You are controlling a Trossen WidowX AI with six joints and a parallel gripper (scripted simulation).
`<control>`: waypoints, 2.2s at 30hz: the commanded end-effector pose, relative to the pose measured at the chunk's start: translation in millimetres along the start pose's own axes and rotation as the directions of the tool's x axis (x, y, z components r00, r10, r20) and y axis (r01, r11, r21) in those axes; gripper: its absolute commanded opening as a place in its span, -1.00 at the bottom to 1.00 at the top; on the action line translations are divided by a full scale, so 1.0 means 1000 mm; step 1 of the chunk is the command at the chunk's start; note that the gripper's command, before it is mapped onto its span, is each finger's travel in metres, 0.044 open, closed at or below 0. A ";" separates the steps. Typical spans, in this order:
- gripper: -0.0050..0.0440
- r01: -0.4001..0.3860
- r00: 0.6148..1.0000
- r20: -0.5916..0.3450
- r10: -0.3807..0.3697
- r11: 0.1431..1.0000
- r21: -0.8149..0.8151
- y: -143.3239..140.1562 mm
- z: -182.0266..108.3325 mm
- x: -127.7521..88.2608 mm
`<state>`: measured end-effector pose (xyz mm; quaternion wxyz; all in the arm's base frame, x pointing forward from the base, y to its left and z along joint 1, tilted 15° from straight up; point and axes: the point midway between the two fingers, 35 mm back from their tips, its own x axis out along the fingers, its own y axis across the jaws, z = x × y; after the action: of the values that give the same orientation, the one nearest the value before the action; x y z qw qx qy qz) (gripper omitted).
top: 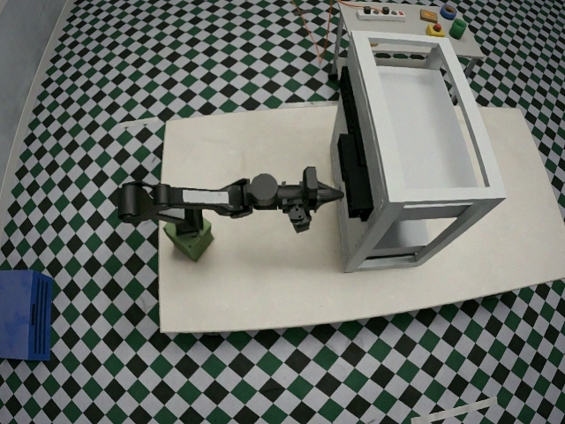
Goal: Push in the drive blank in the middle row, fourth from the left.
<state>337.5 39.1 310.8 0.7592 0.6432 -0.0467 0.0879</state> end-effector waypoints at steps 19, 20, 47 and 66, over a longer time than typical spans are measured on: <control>-1.00 -0.020 1.000 0.005 0.020 1.000 0.003 0.010 0.003 0.002; -1.00 -0.020 1.000 0.005 0.020 1.000 0.003 0.010 0.003 0.002; -1.00 -0.020 1.000 0.005 0.020 1.000 0.003 0.011 0.003 0.012; -1.00 -0.020 1.000 0.005 0.020 1.000 0.003 0.010 0.003 0.022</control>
<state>355.0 39.6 316.6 0.7590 0.6433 -0.0473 0.0883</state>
